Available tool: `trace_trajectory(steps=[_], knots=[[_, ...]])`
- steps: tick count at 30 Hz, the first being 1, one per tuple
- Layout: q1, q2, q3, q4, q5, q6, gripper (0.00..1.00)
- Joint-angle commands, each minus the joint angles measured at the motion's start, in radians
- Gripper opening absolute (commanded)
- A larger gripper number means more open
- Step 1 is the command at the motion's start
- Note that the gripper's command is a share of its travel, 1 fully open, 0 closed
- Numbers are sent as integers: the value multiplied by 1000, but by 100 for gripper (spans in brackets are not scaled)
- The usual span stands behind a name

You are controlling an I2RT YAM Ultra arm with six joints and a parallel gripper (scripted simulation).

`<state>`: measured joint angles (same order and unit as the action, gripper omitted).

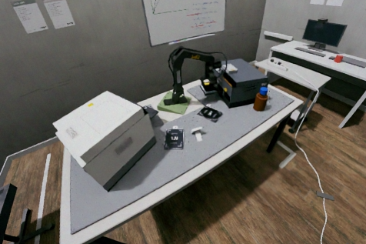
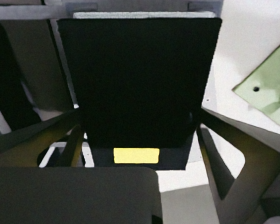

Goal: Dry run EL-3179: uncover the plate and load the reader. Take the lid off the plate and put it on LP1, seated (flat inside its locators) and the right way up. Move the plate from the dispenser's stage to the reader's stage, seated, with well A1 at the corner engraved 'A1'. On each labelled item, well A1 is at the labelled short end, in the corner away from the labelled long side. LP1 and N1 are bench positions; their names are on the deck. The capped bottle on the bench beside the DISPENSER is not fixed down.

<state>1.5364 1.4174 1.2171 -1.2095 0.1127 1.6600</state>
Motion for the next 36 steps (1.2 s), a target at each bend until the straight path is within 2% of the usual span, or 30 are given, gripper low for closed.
trace_trajectory(steps=[1, 3, 14, 21, 28, 36], knots=[[7, 4, 42, -34, 14, 12, 85], [6, -24, 42, -35, 14, 13, 85], [1, -42, 42, 0, 18, 2, 85], [3, -37, 50, -32, 18, -1, 85], [15, 8, 70, -55, 18, 4, 85], [9, -30, 75, -73, 17, 16, 85]])
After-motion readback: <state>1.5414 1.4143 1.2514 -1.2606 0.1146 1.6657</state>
